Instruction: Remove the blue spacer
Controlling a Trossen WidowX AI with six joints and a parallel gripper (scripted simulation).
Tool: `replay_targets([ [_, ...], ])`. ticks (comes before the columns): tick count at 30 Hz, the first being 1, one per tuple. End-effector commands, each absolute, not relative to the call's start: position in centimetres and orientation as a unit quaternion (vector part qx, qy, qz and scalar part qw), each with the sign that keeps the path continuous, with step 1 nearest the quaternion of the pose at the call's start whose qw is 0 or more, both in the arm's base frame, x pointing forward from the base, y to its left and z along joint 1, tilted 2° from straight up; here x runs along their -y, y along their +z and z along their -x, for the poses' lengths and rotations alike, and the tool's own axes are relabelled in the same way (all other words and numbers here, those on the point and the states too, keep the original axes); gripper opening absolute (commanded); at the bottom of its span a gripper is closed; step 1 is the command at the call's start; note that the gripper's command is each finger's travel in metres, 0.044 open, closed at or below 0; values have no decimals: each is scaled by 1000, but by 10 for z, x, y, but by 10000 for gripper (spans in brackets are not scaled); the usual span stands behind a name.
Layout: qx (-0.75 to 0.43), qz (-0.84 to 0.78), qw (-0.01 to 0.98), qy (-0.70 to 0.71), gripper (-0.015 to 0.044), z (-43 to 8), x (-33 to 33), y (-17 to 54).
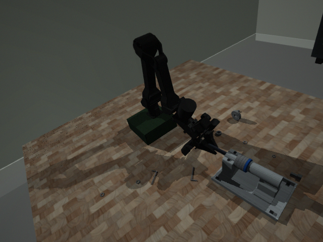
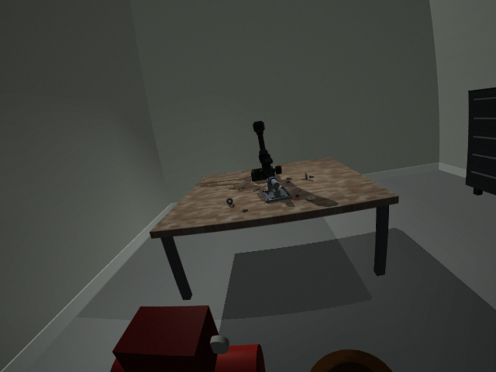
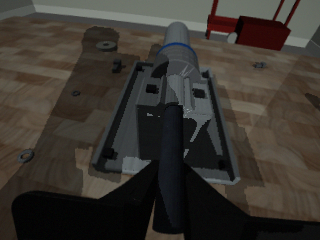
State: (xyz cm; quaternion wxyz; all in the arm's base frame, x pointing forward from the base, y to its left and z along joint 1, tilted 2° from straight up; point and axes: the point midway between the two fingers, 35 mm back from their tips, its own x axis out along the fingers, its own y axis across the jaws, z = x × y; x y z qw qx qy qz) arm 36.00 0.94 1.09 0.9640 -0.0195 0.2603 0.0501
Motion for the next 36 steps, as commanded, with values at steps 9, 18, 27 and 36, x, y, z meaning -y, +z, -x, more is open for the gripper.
replay_targets([
  [9, -261, 21, 964, 52, 0, -358, -10, 11],
  [18, -261, 21, 964, 52, 0, -357, -10, 11],
  [27, -261, 21, 964, 52, 0, -356, -9, 11],
  [36, -261, 21, 964, 52, 0, -355, -9, 11],
])
